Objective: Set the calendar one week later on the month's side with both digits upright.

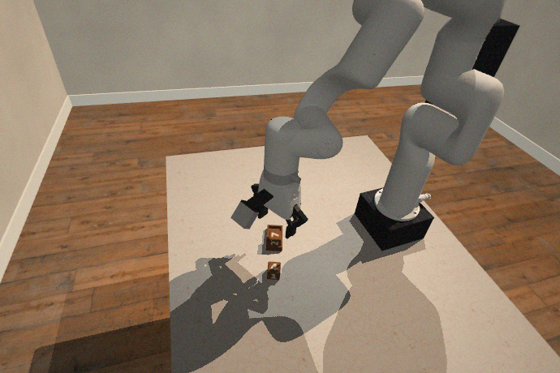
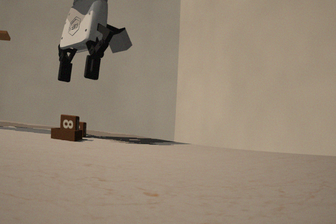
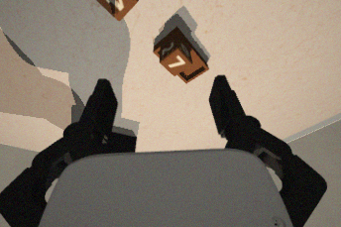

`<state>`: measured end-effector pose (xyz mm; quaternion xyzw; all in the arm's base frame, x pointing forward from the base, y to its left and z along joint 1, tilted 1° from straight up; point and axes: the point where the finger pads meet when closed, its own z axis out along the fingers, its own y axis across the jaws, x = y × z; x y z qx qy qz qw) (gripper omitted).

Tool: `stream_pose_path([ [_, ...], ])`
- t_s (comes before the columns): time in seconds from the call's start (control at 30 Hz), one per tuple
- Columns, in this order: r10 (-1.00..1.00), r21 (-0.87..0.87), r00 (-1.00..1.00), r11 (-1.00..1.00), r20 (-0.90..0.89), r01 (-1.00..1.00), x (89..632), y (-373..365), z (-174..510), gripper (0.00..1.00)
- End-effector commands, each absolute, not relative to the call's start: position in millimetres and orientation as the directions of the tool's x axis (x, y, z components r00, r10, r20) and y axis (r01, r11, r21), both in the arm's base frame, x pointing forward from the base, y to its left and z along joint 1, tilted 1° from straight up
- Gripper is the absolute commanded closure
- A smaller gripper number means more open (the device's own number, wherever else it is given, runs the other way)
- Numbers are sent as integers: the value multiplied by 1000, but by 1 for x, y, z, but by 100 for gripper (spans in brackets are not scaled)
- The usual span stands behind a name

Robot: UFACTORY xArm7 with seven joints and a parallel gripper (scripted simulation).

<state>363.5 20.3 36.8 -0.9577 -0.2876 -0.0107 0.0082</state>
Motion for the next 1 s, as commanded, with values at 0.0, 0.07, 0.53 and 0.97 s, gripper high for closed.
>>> stream_pose_path([
  [0.0,399,6,917,-917,19,399,363,16,38,0],
  [0.07,345,5,938,-939,19,345,363,14,38,0],
  [0.53,-14,-2,1000,-1000,20,-14,359,5,38,0],
  [0.97,-263,-6,965,-965,19,-263,356,-2,38,0],
])
